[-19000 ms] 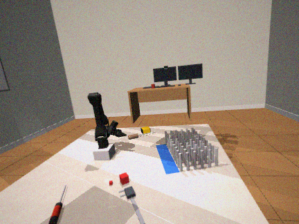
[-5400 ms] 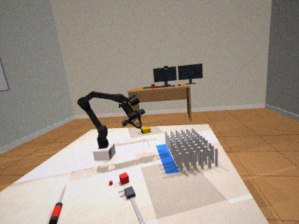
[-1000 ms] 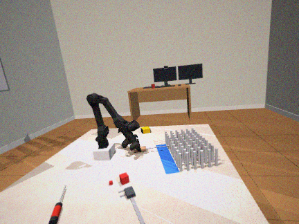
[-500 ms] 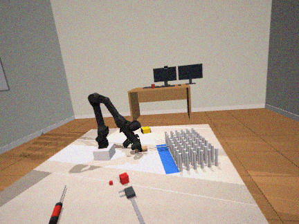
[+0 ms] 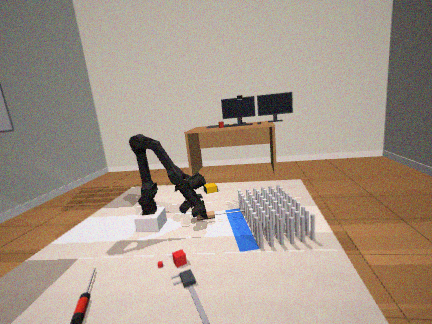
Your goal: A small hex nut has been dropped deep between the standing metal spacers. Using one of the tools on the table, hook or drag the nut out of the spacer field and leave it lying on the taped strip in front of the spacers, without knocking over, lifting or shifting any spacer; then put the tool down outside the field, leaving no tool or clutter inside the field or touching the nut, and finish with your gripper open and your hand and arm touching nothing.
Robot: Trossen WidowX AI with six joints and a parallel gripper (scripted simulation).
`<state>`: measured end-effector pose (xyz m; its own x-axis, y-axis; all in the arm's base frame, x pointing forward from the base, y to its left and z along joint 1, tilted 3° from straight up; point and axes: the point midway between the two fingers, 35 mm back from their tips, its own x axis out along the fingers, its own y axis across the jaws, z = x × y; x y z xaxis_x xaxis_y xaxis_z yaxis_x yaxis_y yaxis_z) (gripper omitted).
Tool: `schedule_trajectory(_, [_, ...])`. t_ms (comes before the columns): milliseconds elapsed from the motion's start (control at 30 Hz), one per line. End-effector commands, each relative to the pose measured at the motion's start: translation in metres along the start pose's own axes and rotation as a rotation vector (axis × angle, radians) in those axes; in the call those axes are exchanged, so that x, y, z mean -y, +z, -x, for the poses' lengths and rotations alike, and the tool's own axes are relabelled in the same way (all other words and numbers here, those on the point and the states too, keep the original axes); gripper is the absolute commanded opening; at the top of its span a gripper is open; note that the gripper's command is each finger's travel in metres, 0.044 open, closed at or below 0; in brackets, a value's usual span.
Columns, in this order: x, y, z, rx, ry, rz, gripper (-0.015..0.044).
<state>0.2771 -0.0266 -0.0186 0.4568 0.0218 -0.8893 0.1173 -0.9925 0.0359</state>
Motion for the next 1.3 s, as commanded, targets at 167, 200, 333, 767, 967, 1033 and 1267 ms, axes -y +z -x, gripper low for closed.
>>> schedule_trajectory(167, [-0.002, -0.012, -0.002, -0.016, 0.008, -0.003, 0.0])
schedule_trajectory(200, [-0.002, -0.013, -0.002, -0.016, 0.008, -0.003, 0.0])
schedule_trajectory(333, [-0.002, -0.015, -0.003, -0.017, 0.008, -0.003, 0.0])
schedule_trajectory(767, [-0.002, -0.023, -0.007, -0.017, 0.008, -0.004, 0.0])
schedule_trajectory(967, [-0.002, -0.026, -0.009, -0.018, 0.008, -0.004, 0.0])
schedule_trajectory(1033, [-0.002, -0.028, -0.01, -0.018, 0.008, -0.004, 0.0])
schedule_trajectory(1267, [-0.002, -0.032, -0.012, -0.018, 0.008, -0.004, 0.0])
